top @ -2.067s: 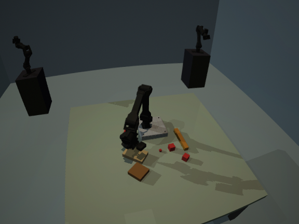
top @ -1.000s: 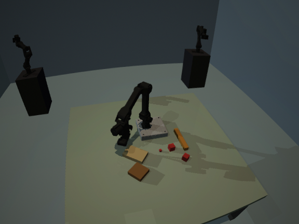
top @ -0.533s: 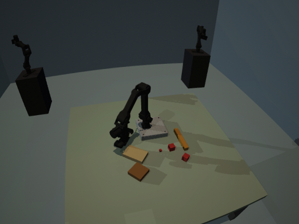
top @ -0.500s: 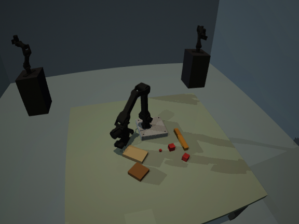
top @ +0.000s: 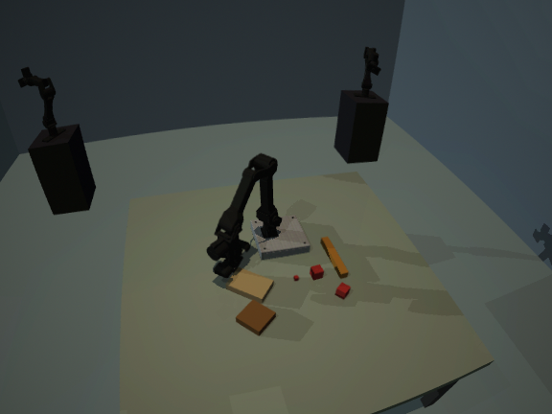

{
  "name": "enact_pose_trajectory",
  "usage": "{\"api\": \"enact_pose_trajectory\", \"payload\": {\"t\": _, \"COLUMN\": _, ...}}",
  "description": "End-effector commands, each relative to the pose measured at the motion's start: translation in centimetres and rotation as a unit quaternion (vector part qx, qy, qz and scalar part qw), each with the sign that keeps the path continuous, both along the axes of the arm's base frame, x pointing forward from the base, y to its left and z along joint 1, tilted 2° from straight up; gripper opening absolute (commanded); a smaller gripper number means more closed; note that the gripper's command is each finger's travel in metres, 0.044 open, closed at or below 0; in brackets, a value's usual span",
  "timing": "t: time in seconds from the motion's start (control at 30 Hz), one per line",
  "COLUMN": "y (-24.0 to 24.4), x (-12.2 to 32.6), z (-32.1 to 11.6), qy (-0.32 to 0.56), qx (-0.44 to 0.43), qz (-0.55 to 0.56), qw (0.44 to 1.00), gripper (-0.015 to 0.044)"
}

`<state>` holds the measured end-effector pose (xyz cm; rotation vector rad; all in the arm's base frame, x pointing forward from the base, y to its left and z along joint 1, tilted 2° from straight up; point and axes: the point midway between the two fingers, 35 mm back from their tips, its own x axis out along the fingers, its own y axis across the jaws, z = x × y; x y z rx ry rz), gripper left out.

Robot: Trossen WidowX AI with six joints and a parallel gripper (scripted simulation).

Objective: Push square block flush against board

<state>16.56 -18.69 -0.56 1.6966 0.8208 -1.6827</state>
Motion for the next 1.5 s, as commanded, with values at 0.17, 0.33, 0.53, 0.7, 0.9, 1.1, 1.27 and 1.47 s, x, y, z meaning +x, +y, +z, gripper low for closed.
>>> {"api": "enact_pose_trajectory", "payload": {"t": 0.17, "y": 0.9, "x": 0.9, "z": 0.0, "qy": 0.0, "qx": -0.001, "qz": -0.002, "qw": 1.0, "gripper": 0.0}}
{"api": "enact_pose_trajectory", "payload": {"t": 0.33, "y": 1.5, "x": 1.5, "z": 0.0, "qy": 0.0, "qx": -0.001, "qz": -0.002, "qw": 1.0, "gripper": 0.0}}
{"api": "enact_pose_trajectory", "payload": {"t": 0.53, "y": 2.1, "x": 2.1, "z": 0.0, "qy": 0.0, "qx": -0.001, "qz": -0.002, "qw": 1.0, "gripper": 0.0}}
{"api": "enact_pose_trajectory", "payload": {"t": 0.7, "y": 2.6, "x": 2.6, "z": 0.0, "qy": -0.001, "qx": 0.0, "qz": -0.002, "qw": 1.0, "gripper": 0.0}}
{"api": "enact_pose_trajectory", "payload": {"t": 0.9, "y": 3.2, "x": 3.3, "z": 0.0, "qy": -0.001, "qx": 0.0, "qz": -0.002, "qw": 1.0, "gripper": 0.0}}
{"api": "enact_pose_trajectory", "payload": {"t": 1.1, "y": 3.8, "x": 3.9, "z": 0.0, "qy": -0.001, "qx": 0.0, "qz": -0.002, "qw": 1.0, "gripper": 0.0}}
{"api": "enact_pose_trajectory", "payload": {"t": 1.27, "y": 4.3, "x": 4.5, "z": 0.1, "qy": -0.001, "qx": 0.0, "qz": -0.002, "qw": 1.0, "gripper": 0.0}}
{"api": "enact_pose_trajectory", "payload": {"t": 1.47, "y": 3.9, "x": 4.1, "z": 0.1, "qy": -0.001, "qx": 0.0, "qz": -0.002, "qw": 1.0, "gripper": 0.0}}
